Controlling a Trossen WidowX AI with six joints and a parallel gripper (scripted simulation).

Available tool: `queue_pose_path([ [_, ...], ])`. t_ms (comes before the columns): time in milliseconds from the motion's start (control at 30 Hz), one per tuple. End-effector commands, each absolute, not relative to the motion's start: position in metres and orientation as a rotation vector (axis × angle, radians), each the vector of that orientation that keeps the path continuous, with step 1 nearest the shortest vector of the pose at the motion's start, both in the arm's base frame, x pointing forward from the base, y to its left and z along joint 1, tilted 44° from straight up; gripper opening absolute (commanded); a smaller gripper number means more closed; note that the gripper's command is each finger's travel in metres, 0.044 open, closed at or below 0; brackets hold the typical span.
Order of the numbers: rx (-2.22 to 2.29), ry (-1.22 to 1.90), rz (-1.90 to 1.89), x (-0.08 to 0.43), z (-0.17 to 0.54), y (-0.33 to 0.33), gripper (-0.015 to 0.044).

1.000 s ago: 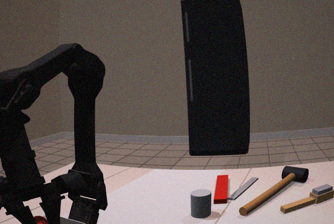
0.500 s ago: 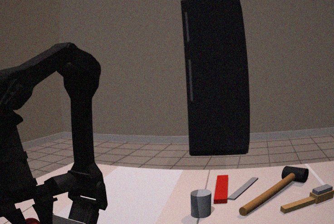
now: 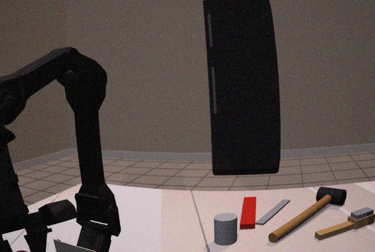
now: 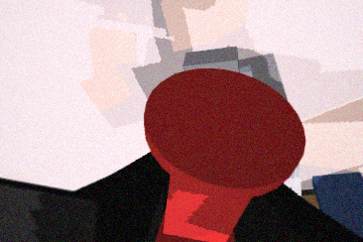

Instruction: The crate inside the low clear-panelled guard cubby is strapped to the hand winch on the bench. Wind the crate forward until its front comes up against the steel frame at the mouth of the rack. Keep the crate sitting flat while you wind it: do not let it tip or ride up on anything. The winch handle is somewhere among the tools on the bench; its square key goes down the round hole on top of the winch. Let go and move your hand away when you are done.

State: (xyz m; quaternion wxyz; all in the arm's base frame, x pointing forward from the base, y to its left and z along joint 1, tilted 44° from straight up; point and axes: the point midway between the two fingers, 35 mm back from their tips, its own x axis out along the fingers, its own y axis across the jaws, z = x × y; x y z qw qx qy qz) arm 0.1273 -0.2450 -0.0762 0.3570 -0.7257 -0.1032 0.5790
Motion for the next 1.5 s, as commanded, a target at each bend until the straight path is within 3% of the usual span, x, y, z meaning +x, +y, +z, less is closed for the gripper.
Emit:
queue_pose_path([
  [0, -1.900, -0.267, 1.505, 0.131, -0.084, -0.253, 0.0000],
  [1467, -1.905, -0.266, 1.504, 0.167, -0.124, -0.294, 0.0000],
])
